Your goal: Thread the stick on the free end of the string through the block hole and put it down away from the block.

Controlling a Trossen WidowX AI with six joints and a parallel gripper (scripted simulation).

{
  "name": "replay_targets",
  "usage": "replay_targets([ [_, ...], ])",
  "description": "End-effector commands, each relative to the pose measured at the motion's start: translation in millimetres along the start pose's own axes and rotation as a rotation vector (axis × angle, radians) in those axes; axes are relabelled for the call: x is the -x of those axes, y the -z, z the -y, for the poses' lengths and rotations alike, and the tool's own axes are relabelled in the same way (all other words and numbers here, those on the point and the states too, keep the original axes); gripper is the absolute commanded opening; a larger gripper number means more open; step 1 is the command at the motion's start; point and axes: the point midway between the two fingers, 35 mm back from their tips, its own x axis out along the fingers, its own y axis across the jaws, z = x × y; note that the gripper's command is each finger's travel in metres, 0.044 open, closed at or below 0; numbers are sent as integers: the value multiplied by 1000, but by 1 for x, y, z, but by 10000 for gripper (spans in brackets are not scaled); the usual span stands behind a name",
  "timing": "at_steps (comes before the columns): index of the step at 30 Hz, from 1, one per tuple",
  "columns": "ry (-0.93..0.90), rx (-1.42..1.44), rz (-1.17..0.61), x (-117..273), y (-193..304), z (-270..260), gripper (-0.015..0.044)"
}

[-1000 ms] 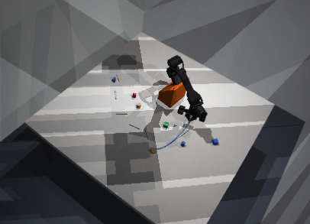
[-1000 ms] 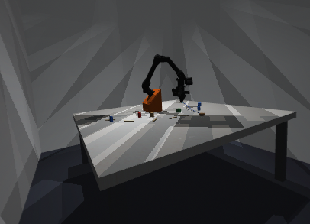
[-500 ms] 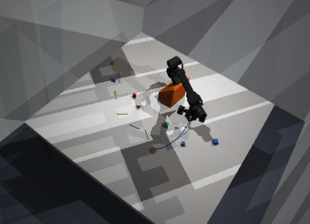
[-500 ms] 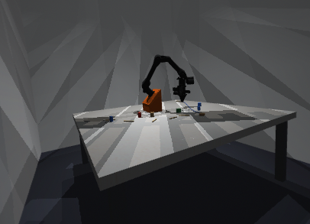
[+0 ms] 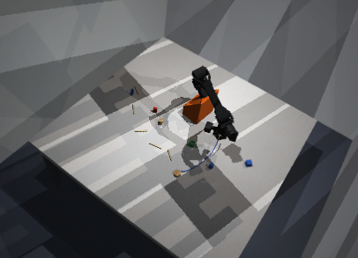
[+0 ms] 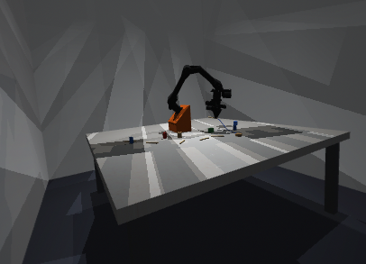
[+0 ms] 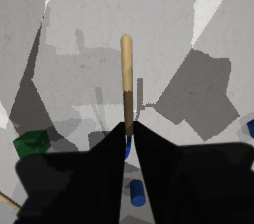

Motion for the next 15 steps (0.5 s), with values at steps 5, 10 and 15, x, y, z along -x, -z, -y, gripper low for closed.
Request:
replay_targets([
  [5, 3, 3, 31, 9, 7, -1, 0],
  [10, 3, 3, 48, 14, 10, -2, 0],
  [15, 3, 3, 65, 19, 14, -4, 0],
])
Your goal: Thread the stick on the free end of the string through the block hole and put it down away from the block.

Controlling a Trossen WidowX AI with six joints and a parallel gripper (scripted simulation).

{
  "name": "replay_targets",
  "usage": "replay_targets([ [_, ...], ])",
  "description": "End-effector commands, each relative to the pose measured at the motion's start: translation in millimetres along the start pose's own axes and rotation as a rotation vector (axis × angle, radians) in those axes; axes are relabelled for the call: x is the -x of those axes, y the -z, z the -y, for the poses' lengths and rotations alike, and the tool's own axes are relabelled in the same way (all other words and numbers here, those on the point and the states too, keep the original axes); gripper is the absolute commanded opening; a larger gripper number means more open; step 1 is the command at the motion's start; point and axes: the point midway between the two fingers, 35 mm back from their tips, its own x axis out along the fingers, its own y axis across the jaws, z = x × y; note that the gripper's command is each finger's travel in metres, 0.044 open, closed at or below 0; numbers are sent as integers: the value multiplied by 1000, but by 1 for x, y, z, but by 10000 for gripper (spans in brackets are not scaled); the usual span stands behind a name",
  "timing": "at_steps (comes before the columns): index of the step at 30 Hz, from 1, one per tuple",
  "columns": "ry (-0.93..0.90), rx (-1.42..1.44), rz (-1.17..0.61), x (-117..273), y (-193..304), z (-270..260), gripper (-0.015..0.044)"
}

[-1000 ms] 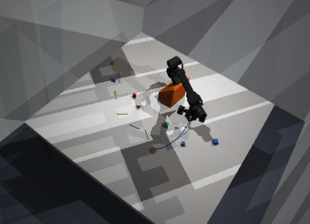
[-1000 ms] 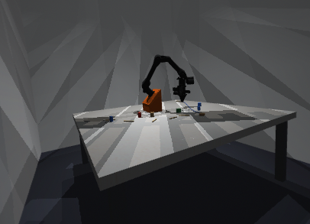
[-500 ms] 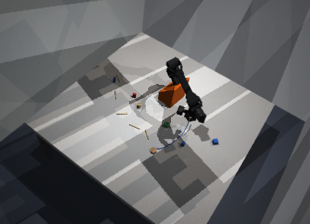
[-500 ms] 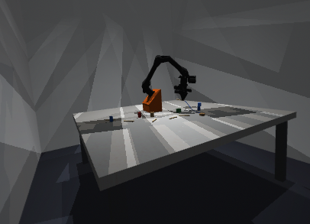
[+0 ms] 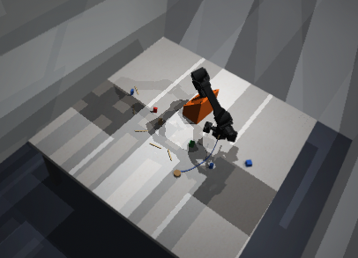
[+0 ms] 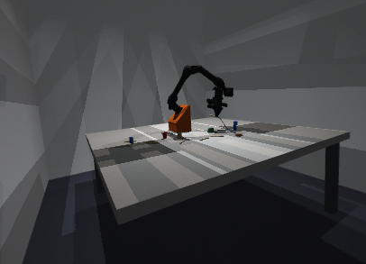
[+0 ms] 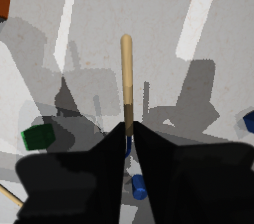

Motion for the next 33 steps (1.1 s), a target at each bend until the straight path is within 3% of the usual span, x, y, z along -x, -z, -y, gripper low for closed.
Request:
replay_targets([
  [1, 3, 4, 17, 5, 4, -1, 0],
  [33, 5, 5, 128, 38, 20, -17, 0],
])
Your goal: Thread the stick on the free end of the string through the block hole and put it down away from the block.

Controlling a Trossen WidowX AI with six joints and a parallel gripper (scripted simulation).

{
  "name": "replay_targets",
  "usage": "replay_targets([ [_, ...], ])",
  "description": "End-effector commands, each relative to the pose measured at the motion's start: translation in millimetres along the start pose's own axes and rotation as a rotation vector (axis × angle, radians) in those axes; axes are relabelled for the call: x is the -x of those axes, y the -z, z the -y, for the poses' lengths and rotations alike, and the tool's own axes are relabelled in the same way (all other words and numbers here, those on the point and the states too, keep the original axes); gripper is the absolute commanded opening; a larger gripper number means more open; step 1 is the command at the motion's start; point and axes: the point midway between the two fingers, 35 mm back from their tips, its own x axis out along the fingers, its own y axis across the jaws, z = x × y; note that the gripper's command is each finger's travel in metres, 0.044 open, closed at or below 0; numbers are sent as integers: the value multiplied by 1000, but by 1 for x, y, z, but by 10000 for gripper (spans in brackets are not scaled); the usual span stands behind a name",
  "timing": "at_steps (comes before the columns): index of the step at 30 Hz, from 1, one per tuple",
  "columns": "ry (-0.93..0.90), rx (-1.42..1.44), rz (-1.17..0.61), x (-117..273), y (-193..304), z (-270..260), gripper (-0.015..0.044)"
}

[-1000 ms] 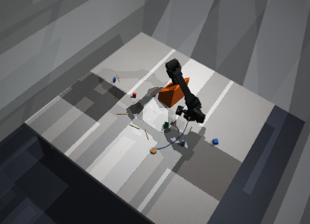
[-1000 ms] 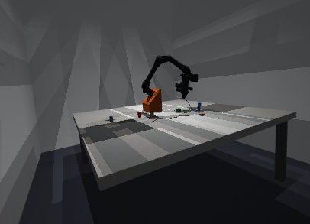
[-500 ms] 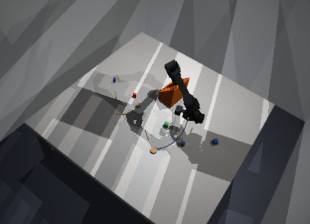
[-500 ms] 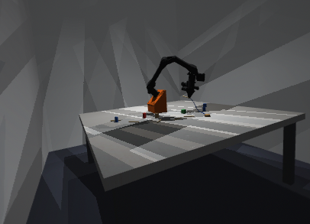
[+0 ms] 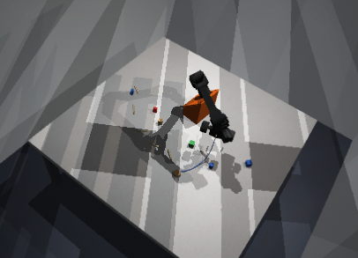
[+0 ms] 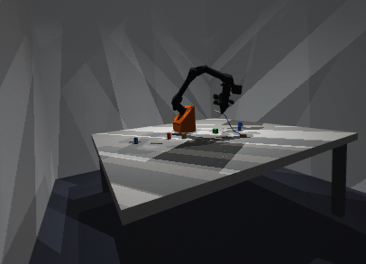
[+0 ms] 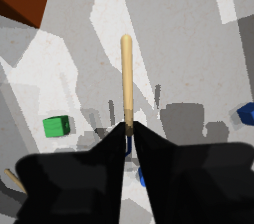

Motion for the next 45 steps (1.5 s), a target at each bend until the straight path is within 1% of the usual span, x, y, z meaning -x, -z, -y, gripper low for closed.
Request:
replay_targets([
  [1, 4, 4, 18, 5, 2, -2, 0],
  [14, 4, 11, 54, 17, 5, -9, 0],
  [24, -100, 371, 50, 19, 10, 3, 0],
  [34, -115, 423, 49, 19, 11, 4, 0],
  [42, -204, 731, 43, 21, 15, 14, 0],
  [45, -222, 789, 45, 21, 16, 16, 0],
])
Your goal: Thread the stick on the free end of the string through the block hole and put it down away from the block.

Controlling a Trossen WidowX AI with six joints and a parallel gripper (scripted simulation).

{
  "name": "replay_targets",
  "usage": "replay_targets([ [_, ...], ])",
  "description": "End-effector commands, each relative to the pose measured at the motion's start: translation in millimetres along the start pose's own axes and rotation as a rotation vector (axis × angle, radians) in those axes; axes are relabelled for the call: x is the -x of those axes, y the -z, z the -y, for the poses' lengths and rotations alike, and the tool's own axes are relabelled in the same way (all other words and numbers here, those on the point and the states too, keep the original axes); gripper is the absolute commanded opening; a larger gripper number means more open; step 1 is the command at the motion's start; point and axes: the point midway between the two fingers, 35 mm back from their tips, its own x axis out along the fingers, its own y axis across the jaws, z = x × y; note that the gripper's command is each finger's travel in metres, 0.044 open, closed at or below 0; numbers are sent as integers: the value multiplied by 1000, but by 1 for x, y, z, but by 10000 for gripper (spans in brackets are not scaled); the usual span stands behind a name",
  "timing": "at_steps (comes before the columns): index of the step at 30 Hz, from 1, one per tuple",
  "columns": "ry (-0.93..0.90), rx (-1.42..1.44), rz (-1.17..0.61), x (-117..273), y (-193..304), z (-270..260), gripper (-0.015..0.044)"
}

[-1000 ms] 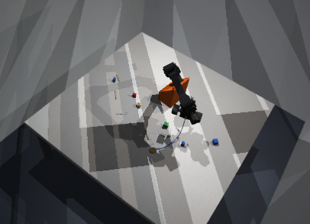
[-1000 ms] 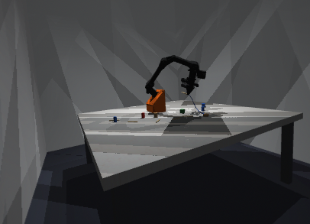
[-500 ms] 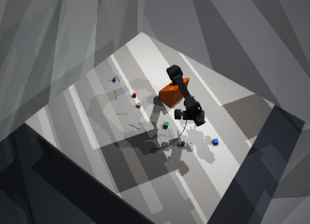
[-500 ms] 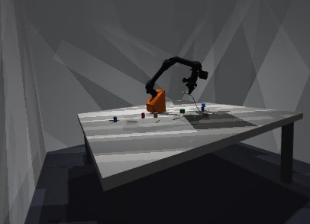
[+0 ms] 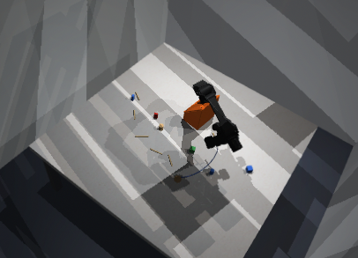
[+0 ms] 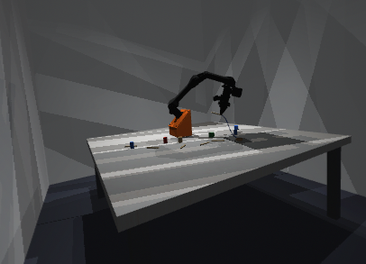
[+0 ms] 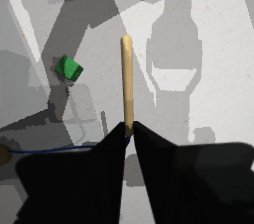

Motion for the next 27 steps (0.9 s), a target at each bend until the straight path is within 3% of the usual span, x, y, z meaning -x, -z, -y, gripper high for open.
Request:
replay_targets([
  [1, -31, 95, 5, 0, 3, 1, 0],
  [8, -32, 72, 5, 0, 4, 1, 0],
  [27, -44, -581, -13, 1, 5, 2, 0],
])
